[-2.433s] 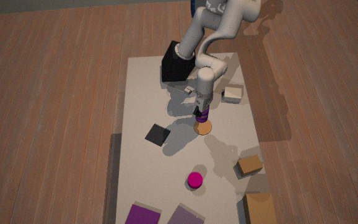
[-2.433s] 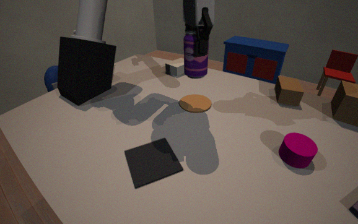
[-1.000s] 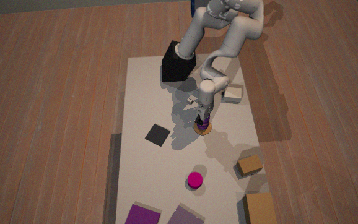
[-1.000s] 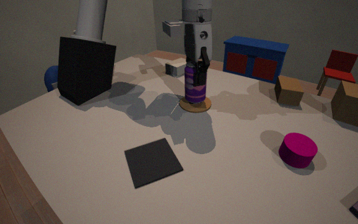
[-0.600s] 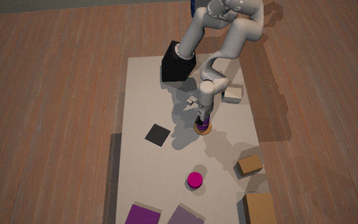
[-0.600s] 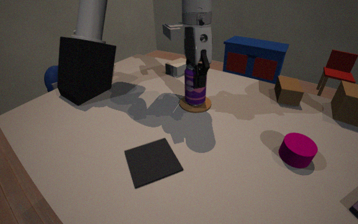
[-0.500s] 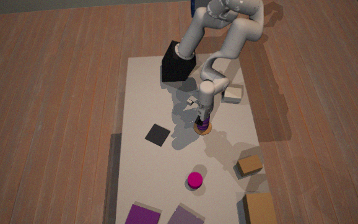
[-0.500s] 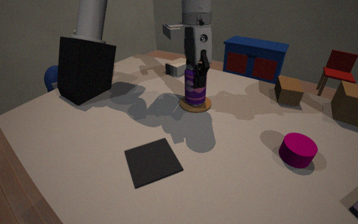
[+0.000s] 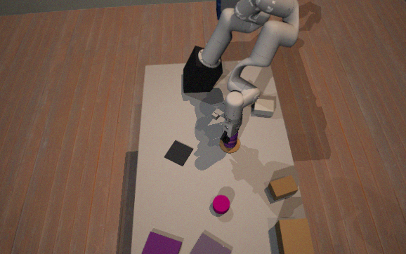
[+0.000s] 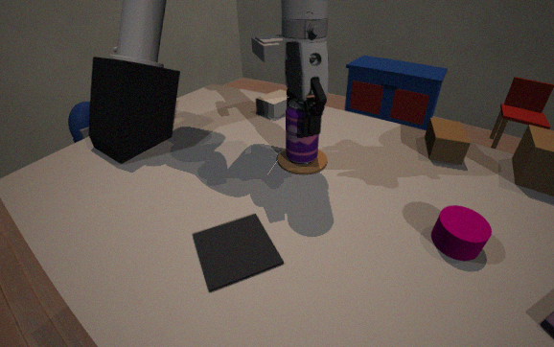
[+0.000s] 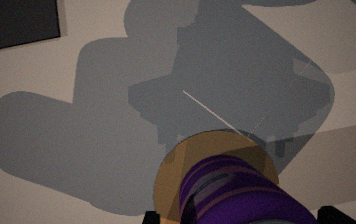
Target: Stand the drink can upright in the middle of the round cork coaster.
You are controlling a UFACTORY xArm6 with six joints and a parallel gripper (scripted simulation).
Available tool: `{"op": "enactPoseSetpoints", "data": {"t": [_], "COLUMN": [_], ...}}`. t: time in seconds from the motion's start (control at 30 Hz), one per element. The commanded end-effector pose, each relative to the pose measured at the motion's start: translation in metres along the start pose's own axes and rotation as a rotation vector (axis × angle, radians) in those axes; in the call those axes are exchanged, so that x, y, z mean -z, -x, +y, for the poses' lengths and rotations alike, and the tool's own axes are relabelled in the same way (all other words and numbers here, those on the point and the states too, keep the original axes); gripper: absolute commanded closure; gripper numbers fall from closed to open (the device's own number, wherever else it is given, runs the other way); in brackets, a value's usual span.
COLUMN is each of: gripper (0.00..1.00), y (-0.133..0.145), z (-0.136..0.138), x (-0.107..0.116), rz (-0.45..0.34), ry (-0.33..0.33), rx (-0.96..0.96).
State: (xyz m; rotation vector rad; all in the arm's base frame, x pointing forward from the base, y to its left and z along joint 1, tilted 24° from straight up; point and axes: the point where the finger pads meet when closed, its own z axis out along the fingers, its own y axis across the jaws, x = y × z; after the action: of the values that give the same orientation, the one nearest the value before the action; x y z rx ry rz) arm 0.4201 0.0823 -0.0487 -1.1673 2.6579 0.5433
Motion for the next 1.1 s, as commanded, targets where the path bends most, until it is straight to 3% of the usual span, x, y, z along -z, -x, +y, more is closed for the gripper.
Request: {"op": "enactPoseSetpoints", "data": {"t": [0.0,0.67,0.77,0.83,1.0,1.07], "gripper": [0.00,0.00,0.00,0.00,0.00,0.00], "y": [0.001,0.001,0.002,0.002,0.002,0.001], "z": [-0.001,-0.001,-0.001,-0.001,-0.001,-0.001], "x": [0.001,0.003,0.024,0.024,0.084,0.097], "rz": [-0.002,-0.003,-0.006,-0.006,-0.006,-0.004], "ry": [-0.002,-0.002,-0.001,-0.001,-0.001,-0.002], "rx": [0.000,0.001,0.001,0.001,0.002,0.001]}}
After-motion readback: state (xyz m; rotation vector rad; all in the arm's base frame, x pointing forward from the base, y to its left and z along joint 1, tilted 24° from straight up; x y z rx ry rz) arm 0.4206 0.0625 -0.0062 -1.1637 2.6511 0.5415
